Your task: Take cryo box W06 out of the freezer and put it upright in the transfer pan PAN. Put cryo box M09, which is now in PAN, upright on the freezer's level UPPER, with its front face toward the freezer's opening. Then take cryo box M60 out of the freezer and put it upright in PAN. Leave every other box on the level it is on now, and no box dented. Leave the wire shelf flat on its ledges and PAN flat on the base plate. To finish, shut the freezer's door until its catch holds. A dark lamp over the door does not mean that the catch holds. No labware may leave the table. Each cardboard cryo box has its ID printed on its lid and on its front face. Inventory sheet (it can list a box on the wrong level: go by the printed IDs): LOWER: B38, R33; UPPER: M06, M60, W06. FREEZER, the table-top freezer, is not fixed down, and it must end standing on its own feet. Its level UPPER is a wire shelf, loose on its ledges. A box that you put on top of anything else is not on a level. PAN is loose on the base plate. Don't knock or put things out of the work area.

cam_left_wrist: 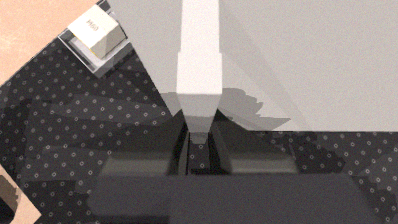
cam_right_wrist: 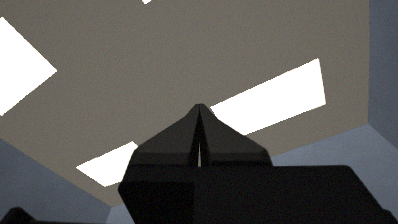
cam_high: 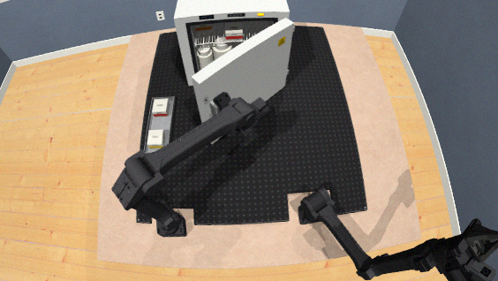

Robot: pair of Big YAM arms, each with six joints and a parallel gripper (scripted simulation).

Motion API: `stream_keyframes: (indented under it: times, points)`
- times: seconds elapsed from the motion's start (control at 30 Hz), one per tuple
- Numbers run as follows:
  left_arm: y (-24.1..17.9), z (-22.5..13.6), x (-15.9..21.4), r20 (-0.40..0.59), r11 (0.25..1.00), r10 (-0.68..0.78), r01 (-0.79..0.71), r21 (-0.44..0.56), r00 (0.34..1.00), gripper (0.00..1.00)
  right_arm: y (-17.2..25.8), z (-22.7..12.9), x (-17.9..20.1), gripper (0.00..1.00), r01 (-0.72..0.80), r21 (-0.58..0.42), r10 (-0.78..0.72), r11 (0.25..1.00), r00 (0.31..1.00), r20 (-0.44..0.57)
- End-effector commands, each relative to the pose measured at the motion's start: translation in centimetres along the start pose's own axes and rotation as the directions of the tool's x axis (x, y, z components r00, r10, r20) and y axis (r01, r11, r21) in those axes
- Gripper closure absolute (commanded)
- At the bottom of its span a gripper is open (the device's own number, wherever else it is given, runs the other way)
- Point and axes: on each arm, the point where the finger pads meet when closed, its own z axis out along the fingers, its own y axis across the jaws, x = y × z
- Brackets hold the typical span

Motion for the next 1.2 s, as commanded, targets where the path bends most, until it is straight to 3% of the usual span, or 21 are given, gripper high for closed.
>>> stream_keyframes:
  times: [0.0, 0.67, 0.73, 1.17]
  points:
    - [-1.3, -0.3, -0.2, 0.003, 1.0, 0.0, 0.0, 0.025, 1.0, 1.0, 0.0, 0.3, 1.4, 1.0, 0.011, -0.003, -0.011, 1.0, 0.999, -0.031]
    - [-1.2, -0.9, -1.1, 0.002, 0.999, -0.026, 0.026, 0.034, 1.0, 1.0, 0.0, 0.3, 1.4, 1.0, 0.011, -0.003, -0.011, 1.0, 0.999, -0.031]
    - [-0.2, 0.1, -1.4, 0.004, 0.995, 0.035, -0.035, 0.093, 0.999, 1.0, 0.0, 0.3, 1.4, 1.0, 0.011, -0.003, -0.011, 1.0, 0.999, -0.031]
    - [0.1, 2.8, -3.6, 0.015, 0.984, 0.086, -0.087, 0.154, 0.996, 1.0, 0.0, 0.3, 1.4, 1.0, 0.011, -0.003, -0.011, 1.0, 0.999, -0.031]
